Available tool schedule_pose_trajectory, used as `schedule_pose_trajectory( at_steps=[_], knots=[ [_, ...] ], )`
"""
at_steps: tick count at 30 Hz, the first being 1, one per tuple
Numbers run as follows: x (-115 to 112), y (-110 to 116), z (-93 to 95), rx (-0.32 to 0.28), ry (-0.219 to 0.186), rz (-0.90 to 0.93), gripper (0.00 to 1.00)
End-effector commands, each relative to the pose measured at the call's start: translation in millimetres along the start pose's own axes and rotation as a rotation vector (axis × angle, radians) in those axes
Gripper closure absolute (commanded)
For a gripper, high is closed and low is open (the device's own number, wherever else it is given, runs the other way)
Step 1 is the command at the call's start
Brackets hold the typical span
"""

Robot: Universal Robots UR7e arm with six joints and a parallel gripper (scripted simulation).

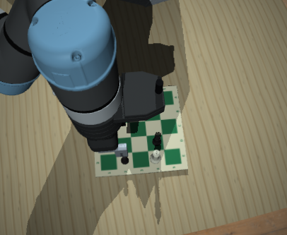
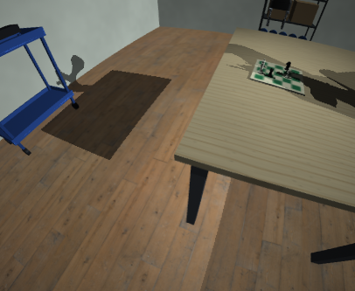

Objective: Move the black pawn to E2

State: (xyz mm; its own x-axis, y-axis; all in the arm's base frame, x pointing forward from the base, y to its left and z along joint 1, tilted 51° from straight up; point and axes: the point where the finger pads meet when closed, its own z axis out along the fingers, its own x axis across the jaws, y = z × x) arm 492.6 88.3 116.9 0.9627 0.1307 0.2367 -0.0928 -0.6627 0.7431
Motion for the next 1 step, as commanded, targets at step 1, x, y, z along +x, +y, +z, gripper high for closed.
schedule_pose_trajectory(
  at_steps=[1],
  knots=[
    [2.3,1.1,-2.1,0.001,0.005,0.004,0.00]
  ],
)
